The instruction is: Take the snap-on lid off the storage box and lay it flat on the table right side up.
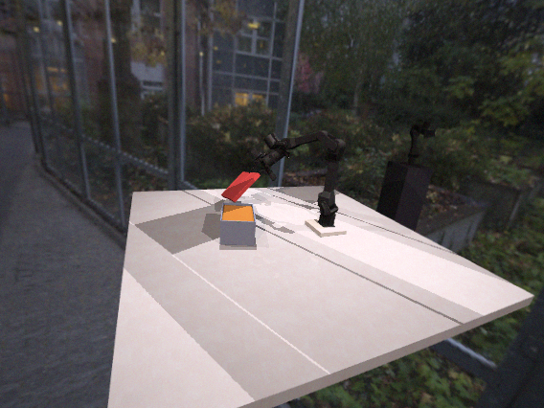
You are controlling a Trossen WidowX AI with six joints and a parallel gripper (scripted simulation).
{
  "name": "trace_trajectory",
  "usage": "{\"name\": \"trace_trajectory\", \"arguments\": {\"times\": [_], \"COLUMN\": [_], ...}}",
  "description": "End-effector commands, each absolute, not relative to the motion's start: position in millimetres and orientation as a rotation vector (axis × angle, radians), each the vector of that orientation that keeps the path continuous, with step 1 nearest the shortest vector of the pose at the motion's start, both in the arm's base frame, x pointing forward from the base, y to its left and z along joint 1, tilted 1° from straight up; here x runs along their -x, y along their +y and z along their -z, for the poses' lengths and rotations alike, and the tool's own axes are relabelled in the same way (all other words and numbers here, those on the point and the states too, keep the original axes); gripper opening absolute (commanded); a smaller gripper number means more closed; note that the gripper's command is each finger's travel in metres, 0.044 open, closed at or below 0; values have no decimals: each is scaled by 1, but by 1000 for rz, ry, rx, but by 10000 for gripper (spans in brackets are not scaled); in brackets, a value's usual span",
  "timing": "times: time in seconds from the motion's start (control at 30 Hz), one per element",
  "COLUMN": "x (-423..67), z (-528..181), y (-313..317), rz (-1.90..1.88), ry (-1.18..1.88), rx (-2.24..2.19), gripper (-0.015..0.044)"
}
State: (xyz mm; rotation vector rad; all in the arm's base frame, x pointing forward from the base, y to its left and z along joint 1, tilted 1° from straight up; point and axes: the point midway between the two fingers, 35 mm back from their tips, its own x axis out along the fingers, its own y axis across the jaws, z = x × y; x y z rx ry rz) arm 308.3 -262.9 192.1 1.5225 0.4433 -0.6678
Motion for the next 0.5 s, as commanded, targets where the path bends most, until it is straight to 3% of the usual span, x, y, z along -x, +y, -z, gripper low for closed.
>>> {"name": "trace_trajectory", "arguments": {"times": [0.0, 0.47], "x": [-309, -309], "z": [-190, -179], "y": [-263, -263], "rz": [657, 657], "ry": [441, 441], "rx": [-1520, -1520], "gripper": [0, 0]}}
